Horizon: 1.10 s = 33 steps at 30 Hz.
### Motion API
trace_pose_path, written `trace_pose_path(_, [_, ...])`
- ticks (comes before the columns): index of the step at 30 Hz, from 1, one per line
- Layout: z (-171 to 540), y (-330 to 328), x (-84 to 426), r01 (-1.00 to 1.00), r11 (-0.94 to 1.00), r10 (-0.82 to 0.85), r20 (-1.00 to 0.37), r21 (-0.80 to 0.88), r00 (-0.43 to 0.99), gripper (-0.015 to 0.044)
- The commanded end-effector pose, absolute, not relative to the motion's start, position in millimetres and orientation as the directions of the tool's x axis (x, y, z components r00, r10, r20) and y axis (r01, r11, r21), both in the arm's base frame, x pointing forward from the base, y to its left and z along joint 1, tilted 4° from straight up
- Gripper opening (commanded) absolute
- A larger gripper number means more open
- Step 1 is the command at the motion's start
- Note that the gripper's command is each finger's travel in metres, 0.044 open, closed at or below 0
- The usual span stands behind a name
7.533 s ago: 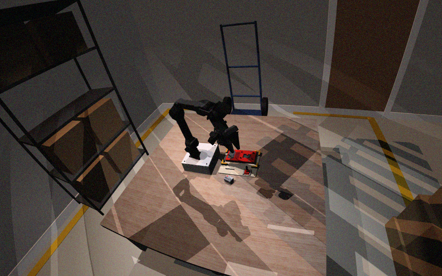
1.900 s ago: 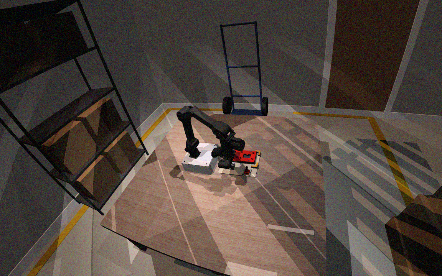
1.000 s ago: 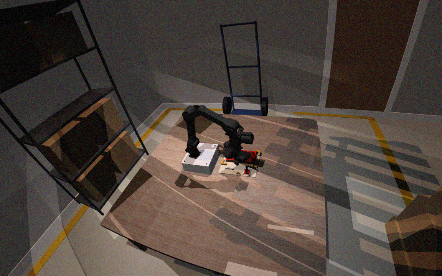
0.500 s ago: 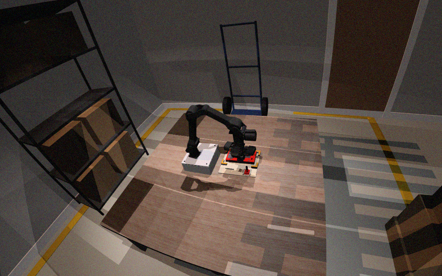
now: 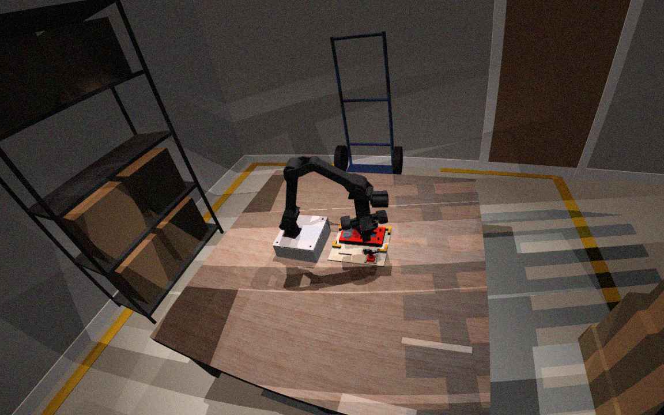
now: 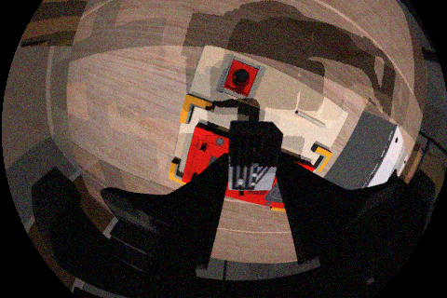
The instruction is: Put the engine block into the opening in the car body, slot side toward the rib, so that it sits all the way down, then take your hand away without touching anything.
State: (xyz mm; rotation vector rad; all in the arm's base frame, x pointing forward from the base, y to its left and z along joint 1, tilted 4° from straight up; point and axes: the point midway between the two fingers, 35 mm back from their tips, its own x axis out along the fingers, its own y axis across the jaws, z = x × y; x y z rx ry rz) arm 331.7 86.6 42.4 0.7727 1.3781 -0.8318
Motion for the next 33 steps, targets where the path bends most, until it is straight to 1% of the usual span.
trace_pose_path(1, [35.6, 97.1, 331.3, 0.771, 0.637, -0.048, -0.999, -0.025, 0.008, 0.0])
trace_pose_path(9, [28.3, 114.2, 329.8, 0.57, 0.821, -0.048, -0.999, -0.035, 0.008, 0.0])
trace_pose_path(17, [20.9, 131.2, 327.3, 0.327, 0.944, -0.048, -0.999, -0.043, 0.007, 0.0])
trace_pose_path(25, [13.4, 147.9, 323.6, 0.059, 0.997, -0.049, -0.999, -0.048, 0.007, 0.0])
trace_pose_path(33, [6.5, 162.6, 319.4, -0.189, 0.981, -0.049, -0.999, -0.049, 0.007, 0.0])
